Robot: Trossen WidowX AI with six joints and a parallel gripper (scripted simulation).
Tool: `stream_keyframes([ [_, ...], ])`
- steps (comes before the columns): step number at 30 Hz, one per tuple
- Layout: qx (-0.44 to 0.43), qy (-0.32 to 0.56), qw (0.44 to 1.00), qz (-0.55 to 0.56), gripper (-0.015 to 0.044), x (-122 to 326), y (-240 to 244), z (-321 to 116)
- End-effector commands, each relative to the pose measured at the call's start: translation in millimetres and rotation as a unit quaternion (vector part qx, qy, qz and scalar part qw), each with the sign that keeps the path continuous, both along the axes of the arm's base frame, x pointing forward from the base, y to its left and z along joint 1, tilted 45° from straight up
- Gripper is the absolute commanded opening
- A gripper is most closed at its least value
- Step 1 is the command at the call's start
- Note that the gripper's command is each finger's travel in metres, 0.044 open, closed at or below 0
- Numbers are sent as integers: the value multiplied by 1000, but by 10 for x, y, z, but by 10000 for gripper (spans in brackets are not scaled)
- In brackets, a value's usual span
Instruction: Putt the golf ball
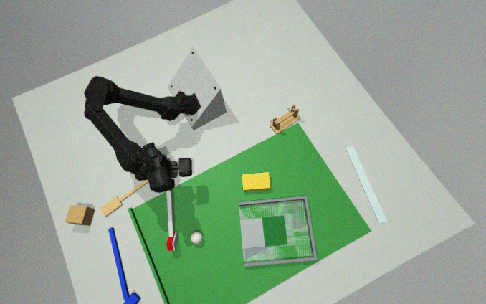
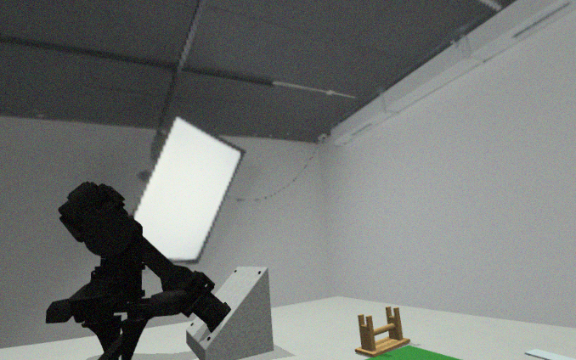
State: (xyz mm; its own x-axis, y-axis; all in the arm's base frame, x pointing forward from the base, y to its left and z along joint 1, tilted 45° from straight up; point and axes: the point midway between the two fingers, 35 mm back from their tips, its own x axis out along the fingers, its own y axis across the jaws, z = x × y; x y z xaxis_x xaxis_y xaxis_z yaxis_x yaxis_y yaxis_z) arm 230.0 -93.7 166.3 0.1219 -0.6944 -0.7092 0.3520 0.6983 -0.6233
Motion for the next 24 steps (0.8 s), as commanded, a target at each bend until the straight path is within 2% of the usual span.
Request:
stream_keyframes([
  [1, 0, 0, 1000, 0, 0, 0, 0, 0],
  [5, 2, 0, 1000, 0, 0, 43, 49, -44],
  [16, 2, -1, 1000, 3, 0, 445, 940, -834],
  [24, 2, -1, 1000, 4, 0, 445, 990, -815],
])
